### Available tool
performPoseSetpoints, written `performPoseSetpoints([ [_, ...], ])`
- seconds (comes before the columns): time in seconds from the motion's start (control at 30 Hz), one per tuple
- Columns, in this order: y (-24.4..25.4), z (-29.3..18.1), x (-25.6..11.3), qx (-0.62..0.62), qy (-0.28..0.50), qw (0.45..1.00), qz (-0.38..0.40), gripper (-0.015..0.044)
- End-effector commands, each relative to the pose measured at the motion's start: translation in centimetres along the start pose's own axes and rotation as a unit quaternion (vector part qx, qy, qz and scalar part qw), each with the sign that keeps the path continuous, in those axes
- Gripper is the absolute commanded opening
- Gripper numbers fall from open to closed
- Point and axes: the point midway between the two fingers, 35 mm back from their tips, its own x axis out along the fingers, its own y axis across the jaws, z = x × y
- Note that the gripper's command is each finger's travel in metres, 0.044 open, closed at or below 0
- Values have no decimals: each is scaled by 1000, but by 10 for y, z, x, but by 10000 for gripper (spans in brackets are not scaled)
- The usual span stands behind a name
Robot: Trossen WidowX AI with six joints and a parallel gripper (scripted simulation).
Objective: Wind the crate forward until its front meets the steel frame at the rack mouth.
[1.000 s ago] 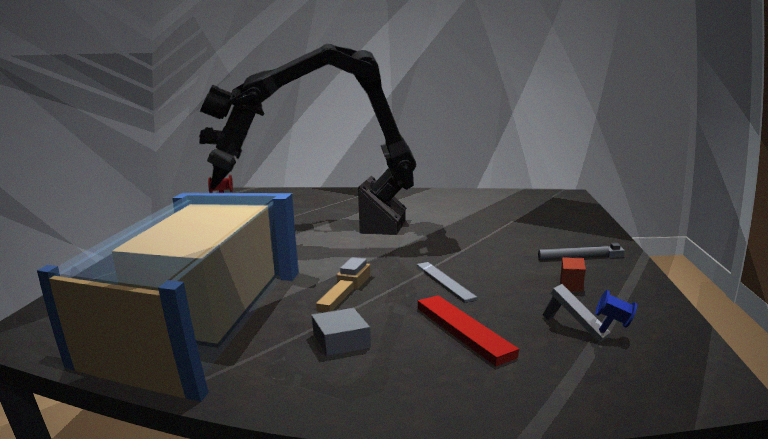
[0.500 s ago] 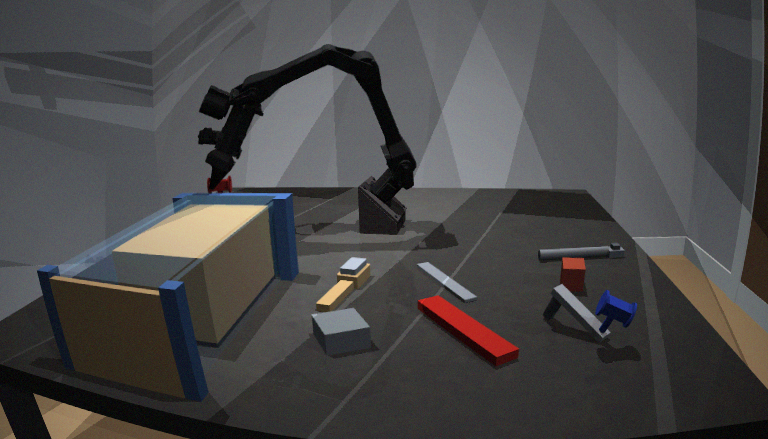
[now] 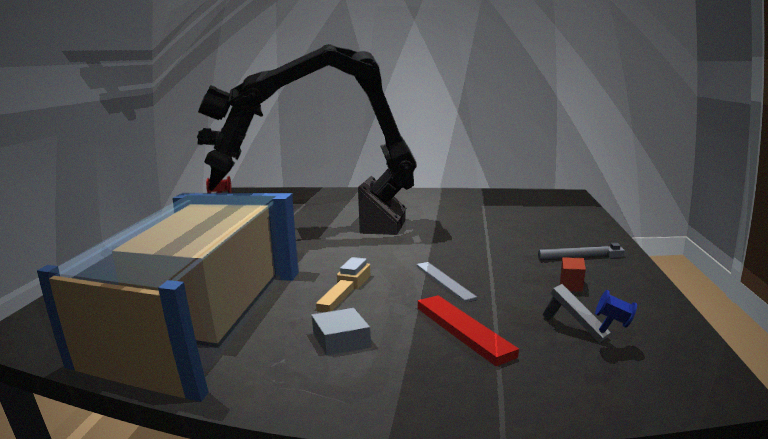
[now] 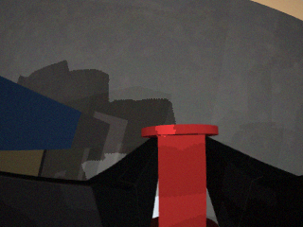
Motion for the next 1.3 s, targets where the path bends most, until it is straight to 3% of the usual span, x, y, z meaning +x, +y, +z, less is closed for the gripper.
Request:
performPoseSetpoints([
  [0.0,31,-10,7,-19,17,999,25,0],
  [1.27,37,-12,6,-19,17,999,26,0],
])
